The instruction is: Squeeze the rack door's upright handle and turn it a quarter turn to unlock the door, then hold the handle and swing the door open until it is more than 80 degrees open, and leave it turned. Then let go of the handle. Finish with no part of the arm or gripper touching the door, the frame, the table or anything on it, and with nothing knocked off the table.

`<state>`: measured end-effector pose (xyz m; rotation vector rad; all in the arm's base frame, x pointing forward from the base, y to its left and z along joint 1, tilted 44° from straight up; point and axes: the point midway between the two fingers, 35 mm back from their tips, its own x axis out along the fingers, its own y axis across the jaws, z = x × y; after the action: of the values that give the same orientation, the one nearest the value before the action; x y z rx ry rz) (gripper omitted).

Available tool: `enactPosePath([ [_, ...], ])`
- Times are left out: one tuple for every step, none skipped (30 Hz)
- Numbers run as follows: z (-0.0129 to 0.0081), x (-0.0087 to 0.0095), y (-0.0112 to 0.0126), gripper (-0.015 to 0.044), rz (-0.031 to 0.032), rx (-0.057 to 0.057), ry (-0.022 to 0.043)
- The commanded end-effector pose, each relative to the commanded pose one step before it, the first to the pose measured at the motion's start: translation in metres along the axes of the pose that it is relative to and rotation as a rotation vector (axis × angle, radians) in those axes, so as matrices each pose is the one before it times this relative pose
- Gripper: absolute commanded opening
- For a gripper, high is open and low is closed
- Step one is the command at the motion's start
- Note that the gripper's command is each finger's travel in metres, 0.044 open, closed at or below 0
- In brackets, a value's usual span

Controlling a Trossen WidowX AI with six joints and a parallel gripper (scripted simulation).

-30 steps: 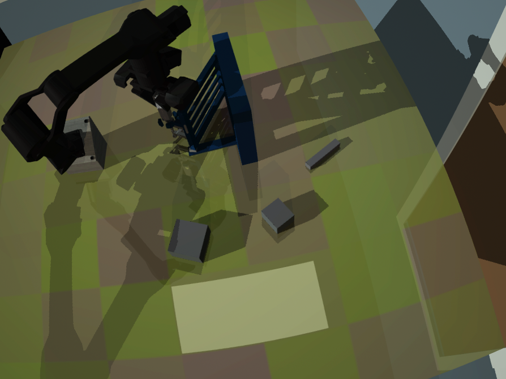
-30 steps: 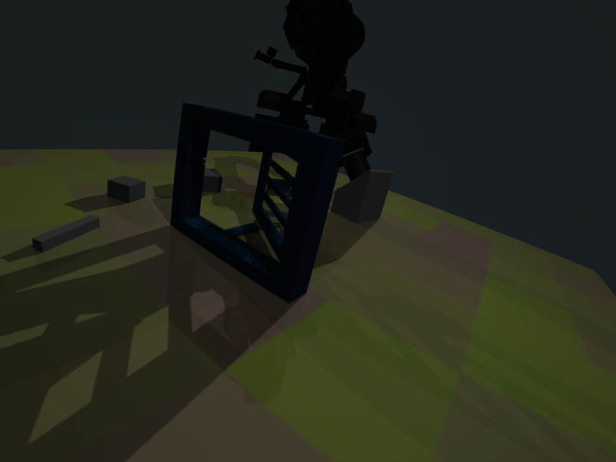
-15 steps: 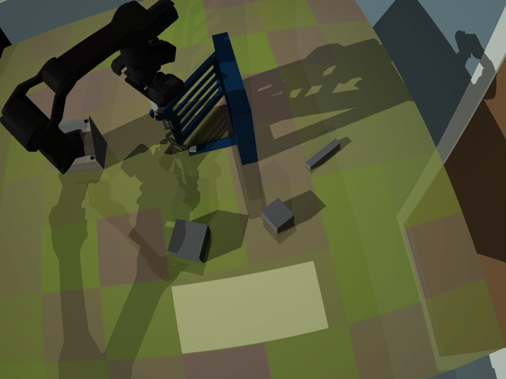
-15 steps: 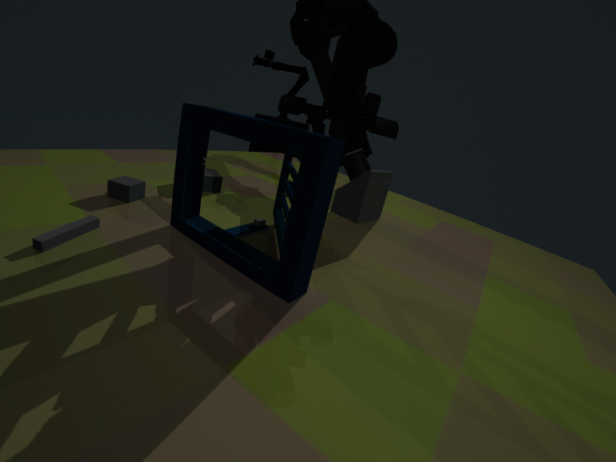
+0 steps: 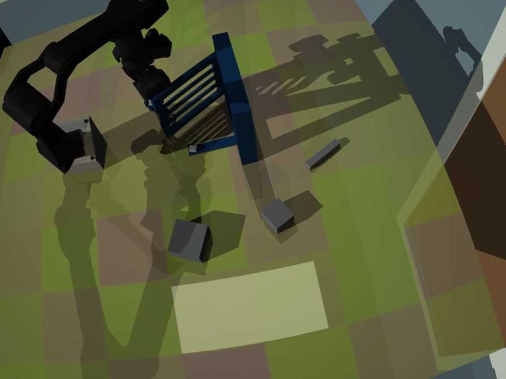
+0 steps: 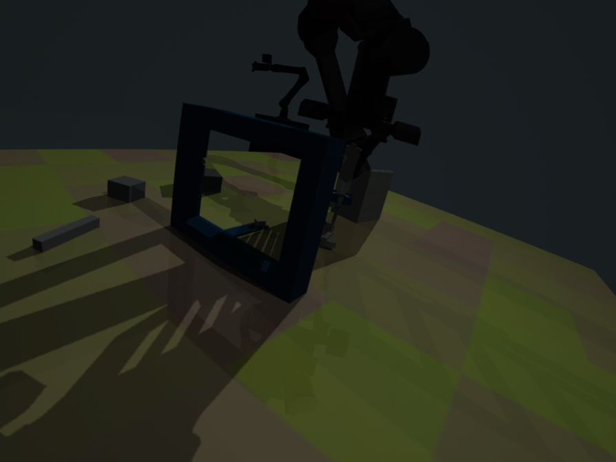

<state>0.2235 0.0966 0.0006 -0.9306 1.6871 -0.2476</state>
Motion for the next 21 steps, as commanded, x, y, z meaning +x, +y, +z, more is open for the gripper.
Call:
enactPosePath([
  [0.00285,0.00016,0.00968,0.001,0.00112,0.0795,-0.00069],
  [0.00025,0.0,0.00243,0.001,0.00014,0.0149,-0.00005],
  [0.00037,-0.00004,0.00236,0.001,0.00019,0.0146,-0.00009],
  [0.00032,-0.00003,0.00241,0.001,0.00018,0.0149,-0.00008],
  [0.00027,-0.00002,0.00242,0.001,0.00016,0.0149,-0.00006],
  [0.00036,-0.00003,0.00233,0.001,0.00018,0.0144,-0.00008],
  [0.00032,-0.00002,0.00239,0.001,0.00017,0.0148,-0.00007],
  [0.00027,0.0,0.0024,0.001,0.00016,0.0148,-0.00006],
  [0.00044,-0.00005,0.00263,0.001,0.00022,0.0164,-0.00009],
  [0.00039,-0.00003,0.00273,0.001,0.00021,0.0169,-0.00008],
  [0.00032,-0.00002,0.00274,0.001,0.00019,0.0169,-0.00007],
  [0.00043,-0.00004,0.00259,0.001,0.00021,0.0161,-0.00008],
  [0.00037,-0.00003,0.0026,0.001,0.0002,0.0161,-0.00007],
  [0.00031,-0.00001,0.00262,0.001,0.00019,0.0161,-0.00006],
  [0.00044,-0.00005,0.00255,0.001,0.00021,0.0159,-0.00008],
  [0.00038,-0.00003,0.0026,0.001,0.00021,0.0161,-0.00007],
  [0.00032,-0.00001,0.00262,0.001,0.0002,0.0161,-0.00006],
  [0.00044,-0.00005,0.00253,0.001,0.00021,0.0158,-0.00007],
  [0.00039,-0.00003,0.0026,0.001,0.00021,0.0161,-0.00007],
  [0.00033,-0.00002,0.00261,0.001,0.0002,0.0161,-0.00006],
  [0.00044,-0.00005,0.00251,0.001,0.00021,0.0157,-0.00007],
])
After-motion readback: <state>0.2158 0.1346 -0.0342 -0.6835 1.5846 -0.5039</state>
